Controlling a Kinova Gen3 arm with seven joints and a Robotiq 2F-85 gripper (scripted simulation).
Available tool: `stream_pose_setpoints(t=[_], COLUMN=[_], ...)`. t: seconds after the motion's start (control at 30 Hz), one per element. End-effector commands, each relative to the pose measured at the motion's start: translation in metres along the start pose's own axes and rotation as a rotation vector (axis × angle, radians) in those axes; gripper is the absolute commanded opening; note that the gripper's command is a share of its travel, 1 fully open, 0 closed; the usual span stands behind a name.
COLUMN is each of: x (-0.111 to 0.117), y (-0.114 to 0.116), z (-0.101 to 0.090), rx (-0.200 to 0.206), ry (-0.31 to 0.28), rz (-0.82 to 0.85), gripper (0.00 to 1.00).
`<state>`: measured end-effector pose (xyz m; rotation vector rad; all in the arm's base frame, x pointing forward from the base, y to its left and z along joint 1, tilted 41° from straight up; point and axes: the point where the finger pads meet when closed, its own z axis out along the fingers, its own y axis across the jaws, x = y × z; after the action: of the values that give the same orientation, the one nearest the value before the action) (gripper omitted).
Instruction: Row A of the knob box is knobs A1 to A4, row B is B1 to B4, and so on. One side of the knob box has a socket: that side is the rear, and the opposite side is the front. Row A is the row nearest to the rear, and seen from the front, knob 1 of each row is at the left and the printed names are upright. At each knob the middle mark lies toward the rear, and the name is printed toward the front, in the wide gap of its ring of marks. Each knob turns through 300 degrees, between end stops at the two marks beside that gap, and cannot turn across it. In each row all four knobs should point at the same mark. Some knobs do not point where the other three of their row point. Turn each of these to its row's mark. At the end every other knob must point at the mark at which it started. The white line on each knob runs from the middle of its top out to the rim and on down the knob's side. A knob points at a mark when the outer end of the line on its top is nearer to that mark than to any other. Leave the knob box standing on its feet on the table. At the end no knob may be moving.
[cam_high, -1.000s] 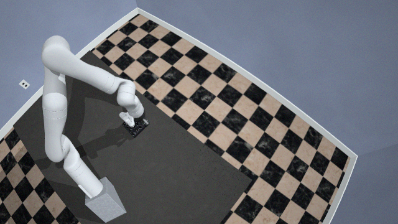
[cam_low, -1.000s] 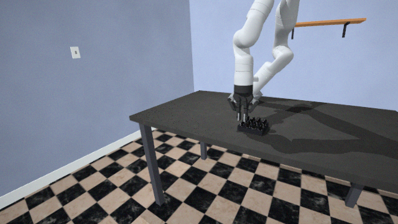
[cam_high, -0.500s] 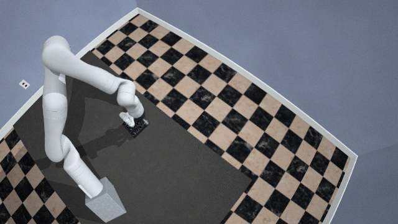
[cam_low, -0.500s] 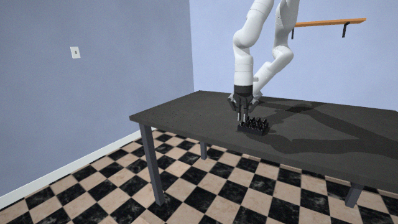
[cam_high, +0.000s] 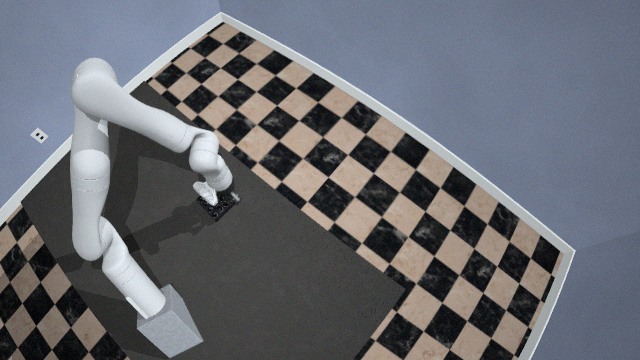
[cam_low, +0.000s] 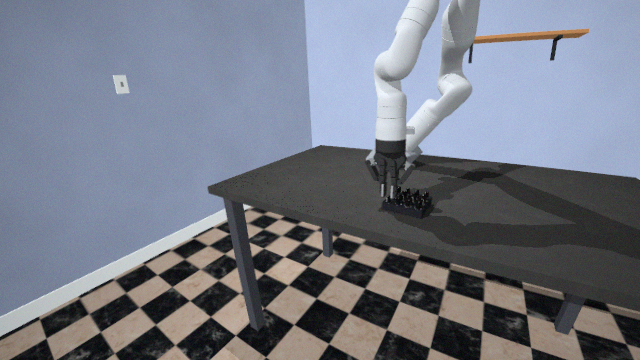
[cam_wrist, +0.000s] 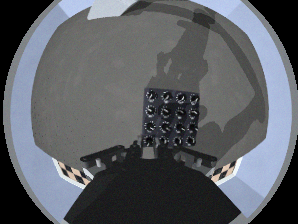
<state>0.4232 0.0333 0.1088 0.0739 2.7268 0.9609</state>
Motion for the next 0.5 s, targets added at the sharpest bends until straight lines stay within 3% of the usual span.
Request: stream_pose_setpoints(t=[0.0,0.47], x=[0.0010,0.0007], y=[0.0008,0.0007], z=[0.0042,0.0064], rx=[-0.002,-0.002], ry=[0.001,0.001], rz=[-0.002,-0.002], gripper=[0.19,0.19])
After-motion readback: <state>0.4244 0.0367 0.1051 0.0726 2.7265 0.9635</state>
